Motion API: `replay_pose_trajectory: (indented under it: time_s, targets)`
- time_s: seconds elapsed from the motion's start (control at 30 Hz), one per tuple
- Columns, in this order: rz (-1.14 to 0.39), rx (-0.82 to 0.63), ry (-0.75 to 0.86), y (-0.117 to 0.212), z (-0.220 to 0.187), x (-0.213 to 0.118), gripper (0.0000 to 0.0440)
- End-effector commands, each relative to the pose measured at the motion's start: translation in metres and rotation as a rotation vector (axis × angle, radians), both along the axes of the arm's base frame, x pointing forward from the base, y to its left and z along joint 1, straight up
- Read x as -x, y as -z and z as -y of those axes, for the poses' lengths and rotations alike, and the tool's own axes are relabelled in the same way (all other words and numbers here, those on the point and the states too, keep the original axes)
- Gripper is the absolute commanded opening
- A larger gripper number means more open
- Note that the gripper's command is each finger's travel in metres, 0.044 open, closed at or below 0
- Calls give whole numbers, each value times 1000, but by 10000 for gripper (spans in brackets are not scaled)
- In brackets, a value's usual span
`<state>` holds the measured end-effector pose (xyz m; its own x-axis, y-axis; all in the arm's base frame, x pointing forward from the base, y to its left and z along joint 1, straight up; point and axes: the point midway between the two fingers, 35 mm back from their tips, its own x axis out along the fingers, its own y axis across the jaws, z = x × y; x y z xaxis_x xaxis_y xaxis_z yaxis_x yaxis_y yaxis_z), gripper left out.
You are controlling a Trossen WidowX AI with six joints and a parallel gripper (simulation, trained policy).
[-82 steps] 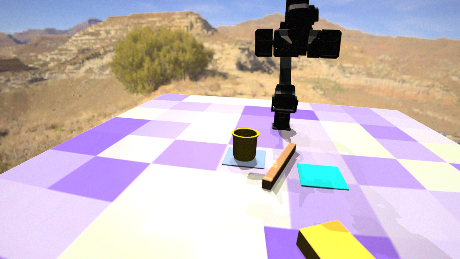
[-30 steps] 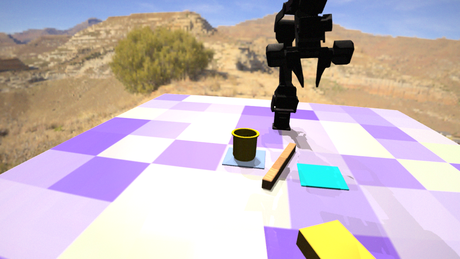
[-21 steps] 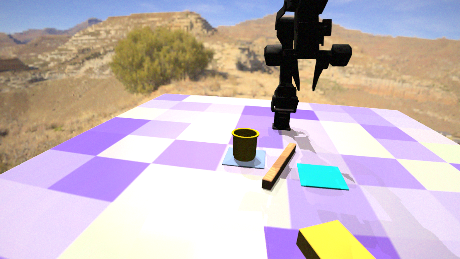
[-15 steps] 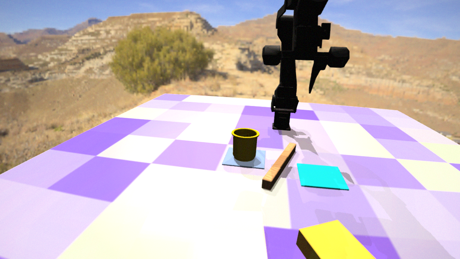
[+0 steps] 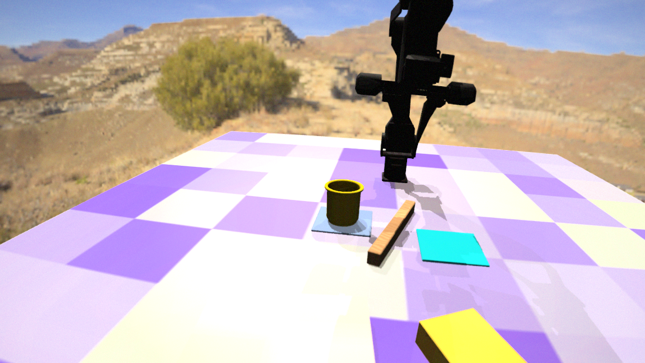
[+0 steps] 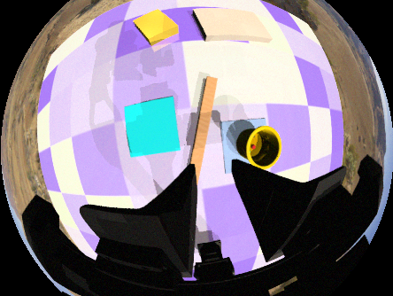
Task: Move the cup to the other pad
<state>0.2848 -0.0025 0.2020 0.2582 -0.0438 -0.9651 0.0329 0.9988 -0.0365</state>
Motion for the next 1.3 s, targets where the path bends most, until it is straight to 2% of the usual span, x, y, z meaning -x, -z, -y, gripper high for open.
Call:
replay_pose_trajectory:
  time_s: [0.0,0.53,1.27]
  targets:
    - [-29,16,-11,3,6,0,135]
    - [-204,54,-61,38,35,6,146]
    - [-311,70,-150,97,67,14,187]
